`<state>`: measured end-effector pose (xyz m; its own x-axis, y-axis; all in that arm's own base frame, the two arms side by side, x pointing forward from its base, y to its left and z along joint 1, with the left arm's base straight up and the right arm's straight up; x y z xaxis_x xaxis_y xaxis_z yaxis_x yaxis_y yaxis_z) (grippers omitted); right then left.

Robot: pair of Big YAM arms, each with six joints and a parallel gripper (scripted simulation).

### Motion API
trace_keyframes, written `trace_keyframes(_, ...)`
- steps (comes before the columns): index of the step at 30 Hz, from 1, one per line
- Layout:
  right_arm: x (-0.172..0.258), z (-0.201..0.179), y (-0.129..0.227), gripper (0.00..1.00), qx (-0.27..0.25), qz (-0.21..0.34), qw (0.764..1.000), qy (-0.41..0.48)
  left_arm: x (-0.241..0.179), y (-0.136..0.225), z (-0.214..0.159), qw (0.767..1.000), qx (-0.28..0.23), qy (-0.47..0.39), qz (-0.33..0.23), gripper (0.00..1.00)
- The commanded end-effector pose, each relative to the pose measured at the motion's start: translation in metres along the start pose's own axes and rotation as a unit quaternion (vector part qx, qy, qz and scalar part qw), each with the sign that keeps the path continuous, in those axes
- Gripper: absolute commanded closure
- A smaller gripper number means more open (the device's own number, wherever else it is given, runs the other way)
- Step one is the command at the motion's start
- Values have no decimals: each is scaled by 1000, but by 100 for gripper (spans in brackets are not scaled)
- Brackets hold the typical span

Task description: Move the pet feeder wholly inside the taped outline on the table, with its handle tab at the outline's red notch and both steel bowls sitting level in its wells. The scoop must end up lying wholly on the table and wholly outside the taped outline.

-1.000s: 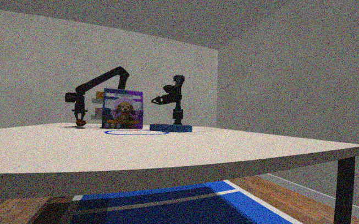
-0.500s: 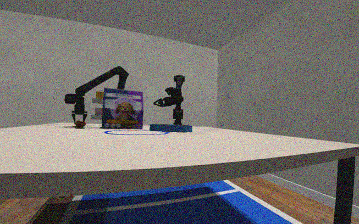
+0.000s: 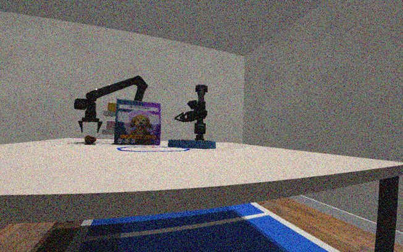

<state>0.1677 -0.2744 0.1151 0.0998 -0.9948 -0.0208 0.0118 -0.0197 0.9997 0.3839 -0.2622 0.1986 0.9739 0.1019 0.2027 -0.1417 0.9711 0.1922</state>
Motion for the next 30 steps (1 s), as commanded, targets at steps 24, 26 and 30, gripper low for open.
trace_keyframes(24, -15, -180, 142, 0, 118, 251, 865, 417, 3, 57, -28, 978, 200, -54, 21, 0)
trace_keyframes(26, -26, -198, 155, 0, 126, 276, 834, 461, -4, 65, -35, 972, 226, -58, 8, 0)
trace_keyframes(30, -52, -226, 185, 0, 147, 319, 780, 518, -16, 80, -42, 961, 272, -54, -11, 0)
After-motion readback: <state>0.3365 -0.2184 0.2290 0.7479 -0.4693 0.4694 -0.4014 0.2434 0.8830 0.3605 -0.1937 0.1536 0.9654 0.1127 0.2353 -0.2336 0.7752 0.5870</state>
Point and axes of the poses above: on each arm, the point where the finger pads meet when closed, its own y axis back along the fingers, its own x axis across the jaws, z = x × y, the point moved 4 cm from there along y, back along the fingers, and after that the axes turned 13 degrees about -y, right-handed, at the moved point
